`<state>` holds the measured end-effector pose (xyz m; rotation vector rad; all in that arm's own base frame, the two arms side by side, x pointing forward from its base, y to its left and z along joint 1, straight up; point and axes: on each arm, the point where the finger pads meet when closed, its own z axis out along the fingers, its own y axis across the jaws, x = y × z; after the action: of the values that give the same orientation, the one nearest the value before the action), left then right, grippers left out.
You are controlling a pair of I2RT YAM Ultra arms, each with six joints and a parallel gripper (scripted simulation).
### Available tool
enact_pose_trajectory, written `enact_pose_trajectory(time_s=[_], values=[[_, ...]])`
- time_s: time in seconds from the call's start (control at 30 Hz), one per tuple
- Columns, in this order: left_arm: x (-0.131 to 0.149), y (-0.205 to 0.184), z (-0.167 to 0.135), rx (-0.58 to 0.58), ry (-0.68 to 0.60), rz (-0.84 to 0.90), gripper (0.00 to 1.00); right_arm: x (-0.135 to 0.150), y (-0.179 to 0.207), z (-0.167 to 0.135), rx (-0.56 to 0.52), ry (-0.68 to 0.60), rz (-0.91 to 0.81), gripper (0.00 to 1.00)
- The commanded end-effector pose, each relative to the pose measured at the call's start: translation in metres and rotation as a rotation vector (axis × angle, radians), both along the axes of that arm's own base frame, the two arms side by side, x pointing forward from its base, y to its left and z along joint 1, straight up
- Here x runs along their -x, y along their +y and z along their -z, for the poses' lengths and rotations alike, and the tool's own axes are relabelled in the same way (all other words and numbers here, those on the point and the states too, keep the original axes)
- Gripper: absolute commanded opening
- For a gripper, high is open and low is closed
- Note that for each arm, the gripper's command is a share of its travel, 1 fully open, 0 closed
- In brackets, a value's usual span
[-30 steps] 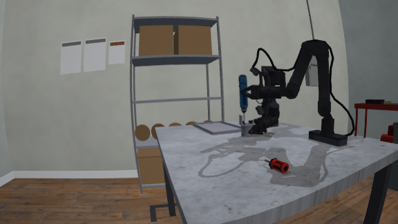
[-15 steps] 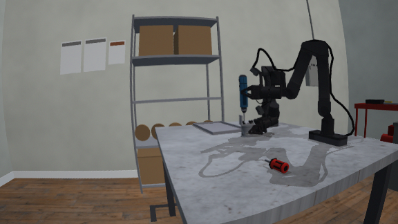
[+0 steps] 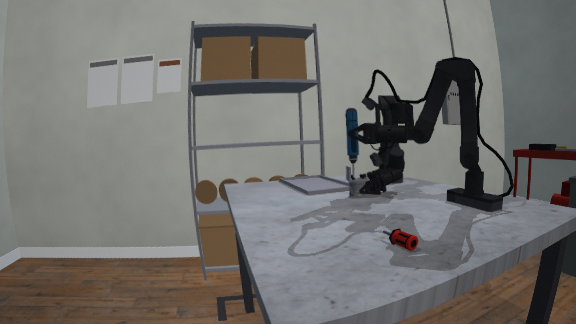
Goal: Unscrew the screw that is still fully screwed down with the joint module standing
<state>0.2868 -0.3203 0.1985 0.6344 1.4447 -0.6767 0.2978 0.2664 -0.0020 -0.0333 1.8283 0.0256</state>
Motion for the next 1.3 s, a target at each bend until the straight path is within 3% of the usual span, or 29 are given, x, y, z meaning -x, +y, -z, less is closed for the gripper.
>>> enact_pose_trajectory(time_s=[0.0, 0.83, 0.97, 1.27], values=[[0.001, 0.003, -0.018, 0.053, -0.044, 0.000, 0.42, -0.001, 0.001, -0.003, -0.010, -0.005, 0.002, 0.59], [0.000, 0.001, -0.021, 0.060, -0.051, 0.000, 0.42, -0.001, 0.001, -0.003, -0.010, -0.005, 0.002, 0.59], [0.000, 0.001, -0.008, 0.038, -0.031, 0.000, 0.42, -0.001, 0.001, -0.003, -0.010, -0.005, 0.002, 0.59], [0.002, 0.003, -0.018, 0.056, -0.047, 0.000, 0.42, -0.001, 0.001, -0.003, -0.010, -0.005, 0.002, 0.59]])
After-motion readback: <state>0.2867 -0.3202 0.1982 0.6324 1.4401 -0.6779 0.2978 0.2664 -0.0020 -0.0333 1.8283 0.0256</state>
